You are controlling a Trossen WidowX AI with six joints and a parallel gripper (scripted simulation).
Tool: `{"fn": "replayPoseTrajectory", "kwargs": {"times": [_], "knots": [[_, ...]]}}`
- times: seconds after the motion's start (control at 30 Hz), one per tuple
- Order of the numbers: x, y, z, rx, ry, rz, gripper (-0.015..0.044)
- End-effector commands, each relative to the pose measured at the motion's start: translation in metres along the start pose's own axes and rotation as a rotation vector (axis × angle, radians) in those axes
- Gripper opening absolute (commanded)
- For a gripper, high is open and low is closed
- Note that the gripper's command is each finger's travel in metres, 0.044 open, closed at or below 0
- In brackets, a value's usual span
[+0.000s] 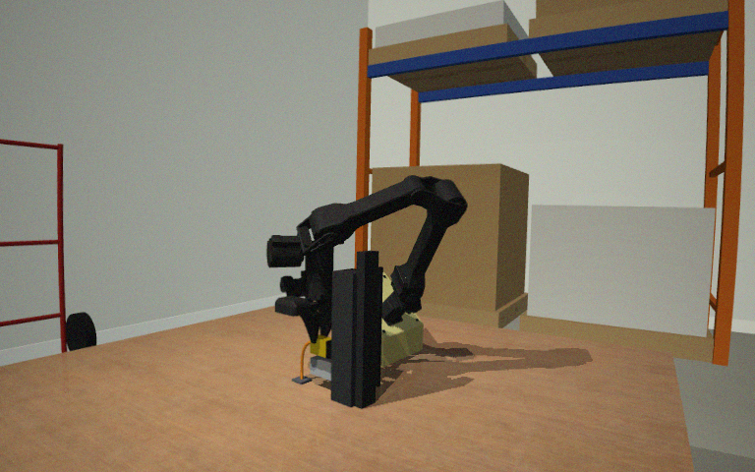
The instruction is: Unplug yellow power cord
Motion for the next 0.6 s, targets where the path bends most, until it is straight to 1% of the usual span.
{"fn": "replayPoseTrajectory", "kwargs": {"times": [0.0,0.13,0.57], "knots": [[0.000,0.000,0.000,0.000,-0.001,-0.001,0.0022],[0.000,0.000,0.000,0.000,-0.001,-0.001,0.0000],[-0.002,0.001,0.018,-0.003,-0.002,0.000,0.0000]]}}
Point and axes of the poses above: the point midway between the two fingers, 35 mm back from their tips, its own y axis back along the fingers, its own x axis across the jaws, z = x × y, the point moved 3 cm from there along y, back along the fingers, and after that the axes turned 11 degrees about y, right-handed, at the moved point
